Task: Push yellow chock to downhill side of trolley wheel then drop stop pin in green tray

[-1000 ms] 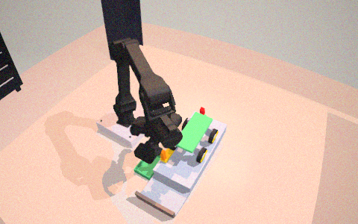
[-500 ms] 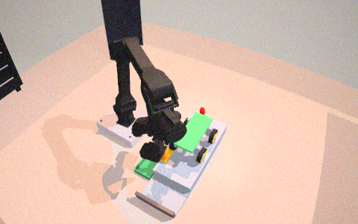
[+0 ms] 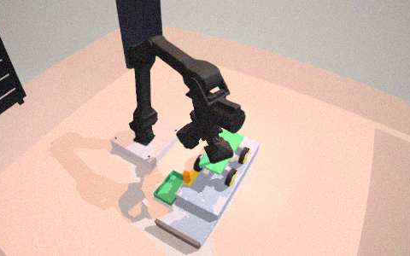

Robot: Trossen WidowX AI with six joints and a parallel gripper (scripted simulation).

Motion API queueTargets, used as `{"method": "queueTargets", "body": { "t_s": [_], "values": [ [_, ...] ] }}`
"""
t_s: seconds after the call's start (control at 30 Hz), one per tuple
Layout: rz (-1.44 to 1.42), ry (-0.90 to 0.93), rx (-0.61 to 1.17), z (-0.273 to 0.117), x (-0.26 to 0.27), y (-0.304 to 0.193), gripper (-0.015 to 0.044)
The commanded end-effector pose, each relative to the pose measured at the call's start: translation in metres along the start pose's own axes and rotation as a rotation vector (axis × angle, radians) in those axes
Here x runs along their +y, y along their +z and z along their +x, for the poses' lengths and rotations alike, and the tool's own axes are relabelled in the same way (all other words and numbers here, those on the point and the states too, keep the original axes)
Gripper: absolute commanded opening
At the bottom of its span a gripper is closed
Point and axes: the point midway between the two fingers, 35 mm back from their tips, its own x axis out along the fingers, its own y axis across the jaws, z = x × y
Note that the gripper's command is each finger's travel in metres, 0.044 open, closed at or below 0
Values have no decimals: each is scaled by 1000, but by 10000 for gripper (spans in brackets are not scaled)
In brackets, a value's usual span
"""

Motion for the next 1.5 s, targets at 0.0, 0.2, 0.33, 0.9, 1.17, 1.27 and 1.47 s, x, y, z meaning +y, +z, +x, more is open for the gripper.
{"method": "queueTargets", "body": {
  "t_s": [0.0, 0.2, 0.33, 0.9, 1.17, 1.27, 1.47],
  "values": [
    [-197, -47, 38, -1, -20, -28, 190],
    [-517, -120, 105, -5, -60, -69, 190],
    [-693, -159, 146, -8, -84, -89, 190],
    [-701, -161, 148, 8, -88, -91, 190],
    [-701, -161, 149, 19, -91, -92, 190],
    [-701, -162, 149, 21, -92, -92, 190],
    [-701, -162, 149, 26, -92, -93, 190]
  ]
}}
